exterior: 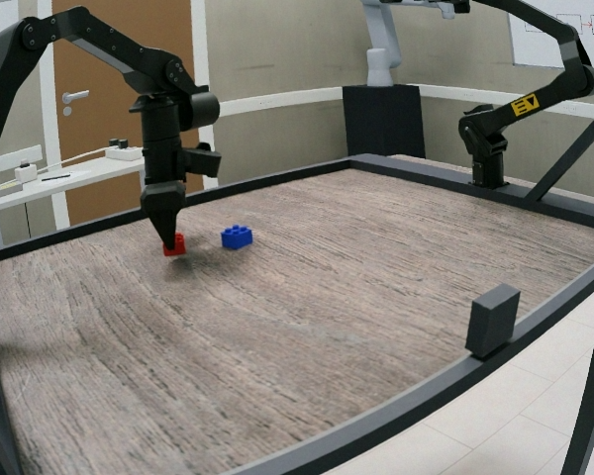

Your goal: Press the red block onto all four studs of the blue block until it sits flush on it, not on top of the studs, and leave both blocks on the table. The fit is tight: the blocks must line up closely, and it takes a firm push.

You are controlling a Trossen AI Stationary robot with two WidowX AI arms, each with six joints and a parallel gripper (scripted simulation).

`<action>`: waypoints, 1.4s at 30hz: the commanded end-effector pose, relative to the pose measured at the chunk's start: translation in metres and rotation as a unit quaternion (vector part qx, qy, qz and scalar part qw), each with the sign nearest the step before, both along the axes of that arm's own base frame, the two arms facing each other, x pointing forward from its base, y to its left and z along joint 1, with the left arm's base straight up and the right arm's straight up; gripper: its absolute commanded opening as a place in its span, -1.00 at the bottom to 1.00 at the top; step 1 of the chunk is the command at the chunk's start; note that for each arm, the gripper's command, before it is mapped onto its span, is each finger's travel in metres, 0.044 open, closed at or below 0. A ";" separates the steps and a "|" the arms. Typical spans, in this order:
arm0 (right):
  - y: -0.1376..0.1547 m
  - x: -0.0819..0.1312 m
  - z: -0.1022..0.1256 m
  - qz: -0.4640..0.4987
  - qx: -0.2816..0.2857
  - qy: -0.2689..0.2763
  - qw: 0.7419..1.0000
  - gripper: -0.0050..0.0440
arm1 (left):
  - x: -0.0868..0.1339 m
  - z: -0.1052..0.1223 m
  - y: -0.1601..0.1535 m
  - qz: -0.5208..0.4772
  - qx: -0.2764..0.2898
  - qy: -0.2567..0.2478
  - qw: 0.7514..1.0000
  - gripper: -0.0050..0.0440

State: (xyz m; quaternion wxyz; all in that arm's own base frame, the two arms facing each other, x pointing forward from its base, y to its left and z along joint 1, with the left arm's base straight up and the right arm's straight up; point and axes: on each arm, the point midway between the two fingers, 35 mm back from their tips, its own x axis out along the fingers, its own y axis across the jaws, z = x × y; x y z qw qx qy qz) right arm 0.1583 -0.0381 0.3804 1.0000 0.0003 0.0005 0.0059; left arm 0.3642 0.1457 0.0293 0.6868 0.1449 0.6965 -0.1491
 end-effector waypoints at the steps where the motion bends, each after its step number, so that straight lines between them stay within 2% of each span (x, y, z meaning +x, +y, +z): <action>1: 0.000 0.000 0.000 0.001 0.000 -0.001 1.000 0.84 | 0.003 0.002 0.001 -0.001 0.004 -0.013 1.000 0.47; 8: 0.000 0.000 0.000 0.001 0.000 -0.001 1.000 0.84 | 0.004 -0.004 0.002 -0.001 0.003 -0.012 1.000 0.47; 9: 0.000 0.000 0.000 0.001 0.000 -0.001 1.000 0.84 | 0.007 0.003 0.003 0.000 0.007 -0.021 1.000 0.37; 11: 0.000 0.000 0.000 0.001 0.000 -0.001 1.000 0.84 | 0.007 0.003 0.003 0.000 0.007 -0.021 1.000 0.17; 32: 0.000 0.000 0.000 0.001 0.000 -0.001 1.000 0.84 | 0.007 0.003 0.003 0.000 0.007 -0.021 1.000 -0.35; 34: 0.000 0.000 0.000 0.001 0.000 -0.001 1.000 0.84 | 0.008 0.003 0.003 0.000 0.006 -0.020 1.000 -0.54; 35: 0.000 0.000 0.000 0.001 0.000 -0.001 1.000 0.84 | 0.010 0.010 0.004 0.000 0.009 -0.026 1.000 -0.64; 37: 0.000 0.000 0.000 0.001 0.000 -0.001 1.000 0.84 | 0.010 0.010 0.004 0.000 0.009 -0.026 1.000 -0.64; 39: 0.000 0.000 0.000 0.001 0.000 -0.001 1.000 0.84 | 0.012 0.027 0.005 0.000 0.011 -0.032 0.999 -0.80; 42: 0.000 0.000 0.000 0.001 0.000 -0.001 1.000 0.84 | 0.014 0.060 0.006 0.000 0.012 -0.033 0.999 -0.80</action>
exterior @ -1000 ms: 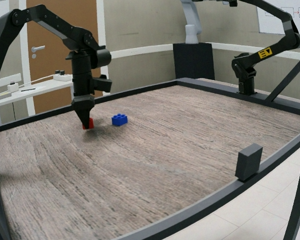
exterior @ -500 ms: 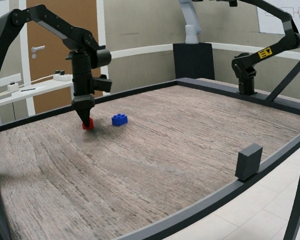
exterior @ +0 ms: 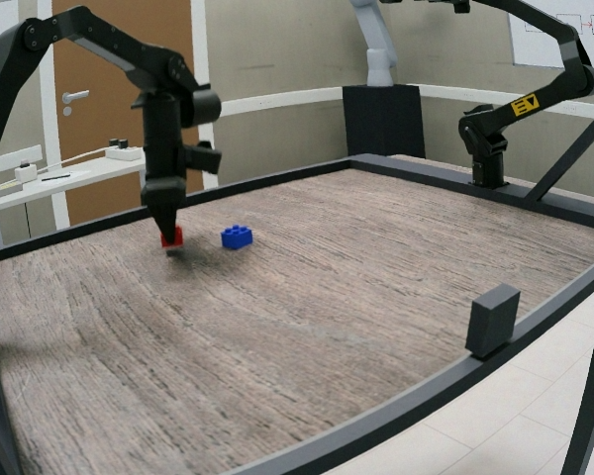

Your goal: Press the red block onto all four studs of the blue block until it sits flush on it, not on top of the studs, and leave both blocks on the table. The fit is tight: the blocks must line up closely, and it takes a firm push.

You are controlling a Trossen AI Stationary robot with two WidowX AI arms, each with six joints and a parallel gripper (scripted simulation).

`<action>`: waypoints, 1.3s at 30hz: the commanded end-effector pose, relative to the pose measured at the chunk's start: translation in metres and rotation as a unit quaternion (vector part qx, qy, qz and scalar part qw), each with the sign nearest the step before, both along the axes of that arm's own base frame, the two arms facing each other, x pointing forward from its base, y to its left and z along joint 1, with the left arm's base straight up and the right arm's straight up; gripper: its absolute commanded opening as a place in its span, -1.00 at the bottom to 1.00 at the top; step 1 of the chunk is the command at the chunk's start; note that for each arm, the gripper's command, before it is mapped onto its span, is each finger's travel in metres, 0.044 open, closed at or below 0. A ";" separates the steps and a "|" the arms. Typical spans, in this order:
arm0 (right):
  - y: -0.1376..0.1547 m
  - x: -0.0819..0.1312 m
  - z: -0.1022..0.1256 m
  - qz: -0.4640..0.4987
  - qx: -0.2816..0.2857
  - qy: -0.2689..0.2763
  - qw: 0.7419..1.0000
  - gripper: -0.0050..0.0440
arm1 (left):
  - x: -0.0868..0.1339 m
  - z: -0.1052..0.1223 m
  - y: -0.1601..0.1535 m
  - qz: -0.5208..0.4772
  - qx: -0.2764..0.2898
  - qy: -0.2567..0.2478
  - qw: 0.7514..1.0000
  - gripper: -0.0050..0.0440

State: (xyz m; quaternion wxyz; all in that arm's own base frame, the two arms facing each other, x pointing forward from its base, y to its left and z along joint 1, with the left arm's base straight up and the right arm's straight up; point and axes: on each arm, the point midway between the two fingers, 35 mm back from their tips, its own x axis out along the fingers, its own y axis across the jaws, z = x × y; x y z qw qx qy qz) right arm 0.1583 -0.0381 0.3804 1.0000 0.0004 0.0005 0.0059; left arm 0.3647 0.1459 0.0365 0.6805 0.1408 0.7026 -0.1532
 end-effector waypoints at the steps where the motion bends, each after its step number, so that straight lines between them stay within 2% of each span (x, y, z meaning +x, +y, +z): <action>1: 0.000 0.000 0.001 0.001 0.000 -0.001 1.000 0.84 | 0.014 0.066 0.006 0.000 0.017 -0.045 0.999 -0.80; 5: 0.000 0.000 0.001 0.001 0.000 -0.001 1.000 0.84 | 0.012 0.101 0.005 0.000 0.018 -0.049 0.999 -0.81; 9: 0.000 0.000 0.001 0.001 0.000 -0.001 1.000 0.84 | 0.005 0.118 0.002 0.000 0.013 -0.035 0.999 -0.82; 13: 0.000 0.000 0.001 0.001 0.000 -0.001 1.000 0.84 | 0.004 0.121 0.002 0.000 0.013 -0.035 0.999 -0.88; 17: 0.000 0.000 0.001 0.001 0.000 -0.001 1.000 0.84 | 0.017 0.108 -0.003 0.000 0.009 -0.027 1.000 -1.00; 23: 0.000 0.000 0.001 0.001 0.000 -0.001 1.000 0.84 | 0.069 0.072 -0.027 0.000 0.009 -0.031 0.999 -1.00; 26: 0.000 0.000 0.001 0.001 0.000 -0.001 1.000 0.84 | 0.085 0.058 -0.038 0.000 0.009 -0.031 0.999 -1.00; 34: 0.000 0.000 0.001 0.001 0.000 -0.001 1.000 0.84 | 0.090 0.054 -0.040 0.004 0.010 -0.032 0.999 -1.00; 39: 0.000 0.000 0.001 0.001 0.000 -0.001 1.000 0.84 | 0.088 0.060 -0.040 0.061 0.012 -0.039 0.997 -1.00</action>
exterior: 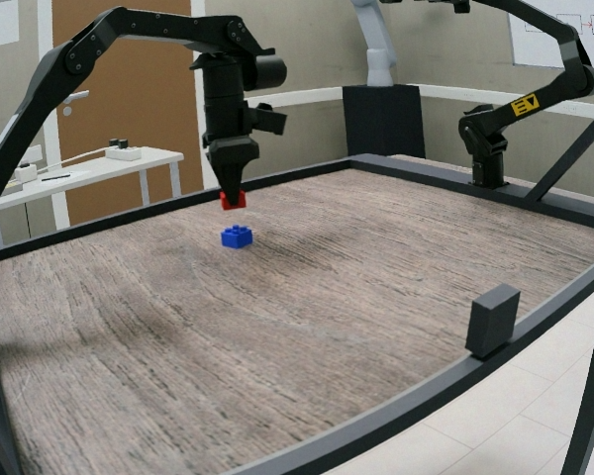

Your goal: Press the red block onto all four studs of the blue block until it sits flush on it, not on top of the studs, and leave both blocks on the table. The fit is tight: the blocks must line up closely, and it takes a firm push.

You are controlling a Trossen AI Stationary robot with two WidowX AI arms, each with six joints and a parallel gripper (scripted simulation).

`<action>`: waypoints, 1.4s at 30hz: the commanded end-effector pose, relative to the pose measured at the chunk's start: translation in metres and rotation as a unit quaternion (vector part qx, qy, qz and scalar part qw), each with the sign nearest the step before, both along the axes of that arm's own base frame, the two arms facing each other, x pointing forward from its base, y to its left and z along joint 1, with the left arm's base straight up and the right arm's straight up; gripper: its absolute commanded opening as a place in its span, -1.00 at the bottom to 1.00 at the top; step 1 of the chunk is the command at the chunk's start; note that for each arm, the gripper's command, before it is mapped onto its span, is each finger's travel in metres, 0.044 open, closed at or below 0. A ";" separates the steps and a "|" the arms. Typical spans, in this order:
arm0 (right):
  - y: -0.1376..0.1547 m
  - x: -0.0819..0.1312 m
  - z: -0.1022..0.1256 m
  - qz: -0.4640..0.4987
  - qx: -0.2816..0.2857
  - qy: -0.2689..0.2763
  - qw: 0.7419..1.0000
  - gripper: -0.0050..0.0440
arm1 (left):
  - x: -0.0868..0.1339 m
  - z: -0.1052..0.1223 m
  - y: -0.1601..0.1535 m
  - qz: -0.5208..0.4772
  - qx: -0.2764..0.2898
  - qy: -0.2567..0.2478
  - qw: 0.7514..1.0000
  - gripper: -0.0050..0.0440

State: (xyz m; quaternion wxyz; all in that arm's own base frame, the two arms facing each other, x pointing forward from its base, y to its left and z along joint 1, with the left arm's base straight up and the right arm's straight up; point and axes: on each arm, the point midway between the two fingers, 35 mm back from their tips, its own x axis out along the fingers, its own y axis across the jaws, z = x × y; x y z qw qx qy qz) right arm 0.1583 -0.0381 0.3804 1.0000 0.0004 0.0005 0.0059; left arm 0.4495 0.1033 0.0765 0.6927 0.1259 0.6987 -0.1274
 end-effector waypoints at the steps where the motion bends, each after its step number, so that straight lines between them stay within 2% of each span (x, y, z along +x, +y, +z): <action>1: 0.000 0.000 0.001 0.001 0.000 -0.001 1.000 0.84 | 0.002 0.018 0.002 0.053 0.007 -0.025 0.998 -1.00; 5: 0.000 0.000 0.001 0.001 0.000 -0.001 1.000 0.84 | 0.001 0.015 0.002 0.148 0.005 -0.026 0.989 -1.00; 7: 0.000 0.000 0.001 0.001 0.000 -0.001 1.000 0.84 | 0.001 0.015 0.002 0.148 0.005 -0.026 0.989 -1.00; 12: 0.000 0.000 0.001 0.001 0.000 -0.001 1.000 0.84 | 0.002 -0.002 0.000 0.261 0.001 -0.014 0.965 -1.00; 16: 0.000 0.000 0.001 0.001 0.000 -0.001 1.000 0.84 | 0.002 -0.002 0.000 0.310 0.000 -0.018 0.950 -1.00; 20: 0.000 0.000 0.001 0.001 0.000 -0.001 1.000 0.84 | 0.003 0.006 0.000 0.316 -0.004 -0.028 0.948 -1.00; 26: 0.000 0.000 0.001 0.001 0.000 -0.001 1.000 0.84 | 0.003 0.000 0.001 0.306 -0.002 -0.020 0.952 -1.00; 42: 0.000 0.000 0.001 0.001 0.000 -0.001 1.000 0.84 | 0.004 0.000 0.000 0.309 -0.002 -0.021 0.951 -1.00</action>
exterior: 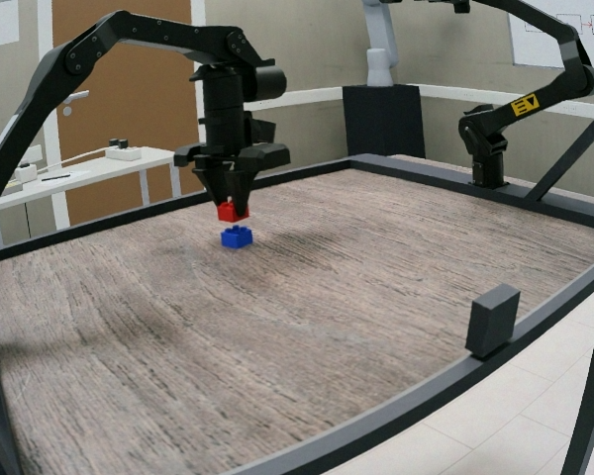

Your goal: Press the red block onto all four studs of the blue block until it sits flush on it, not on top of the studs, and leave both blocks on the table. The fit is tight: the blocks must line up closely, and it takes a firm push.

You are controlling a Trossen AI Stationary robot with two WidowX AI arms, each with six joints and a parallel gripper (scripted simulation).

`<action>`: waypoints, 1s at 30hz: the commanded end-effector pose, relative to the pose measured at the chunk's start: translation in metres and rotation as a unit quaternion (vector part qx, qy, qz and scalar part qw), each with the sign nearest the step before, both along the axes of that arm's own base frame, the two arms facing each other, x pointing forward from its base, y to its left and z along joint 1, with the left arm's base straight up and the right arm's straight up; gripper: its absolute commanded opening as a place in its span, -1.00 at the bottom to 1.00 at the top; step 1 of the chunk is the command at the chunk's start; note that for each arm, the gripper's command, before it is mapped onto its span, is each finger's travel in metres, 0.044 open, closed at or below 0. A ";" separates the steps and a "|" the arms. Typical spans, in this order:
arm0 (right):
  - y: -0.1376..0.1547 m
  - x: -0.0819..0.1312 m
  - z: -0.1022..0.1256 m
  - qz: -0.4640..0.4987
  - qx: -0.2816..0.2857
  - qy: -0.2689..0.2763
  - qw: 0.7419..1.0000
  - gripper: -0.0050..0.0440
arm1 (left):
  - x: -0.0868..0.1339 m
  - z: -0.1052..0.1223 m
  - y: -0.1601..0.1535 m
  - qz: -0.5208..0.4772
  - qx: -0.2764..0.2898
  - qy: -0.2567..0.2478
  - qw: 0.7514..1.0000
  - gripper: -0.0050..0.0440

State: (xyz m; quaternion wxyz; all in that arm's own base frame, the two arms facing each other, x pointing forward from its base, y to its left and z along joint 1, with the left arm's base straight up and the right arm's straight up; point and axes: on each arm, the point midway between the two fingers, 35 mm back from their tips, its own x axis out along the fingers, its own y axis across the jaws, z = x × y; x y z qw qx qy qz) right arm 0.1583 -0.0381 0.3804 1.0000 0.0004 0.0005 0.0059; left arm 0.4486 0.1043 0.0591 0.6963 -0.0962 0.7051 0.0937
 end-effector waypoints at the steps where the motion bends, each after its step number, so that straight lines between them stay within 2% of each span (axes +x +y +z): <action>1: 0.000 0.000 0.001 0.001 0.000 -0.001 1.000 0.84 | 0.005 0.018 -0.001 0.000 0.004 -0.024 1.000 -1.00; 30: 0.000 0.000 0.001 0.001 0.000 -0.001 1.000 0.84 | 0.005 0.020 -0.001 0.006 0.004 -0.027 1.000 -1.00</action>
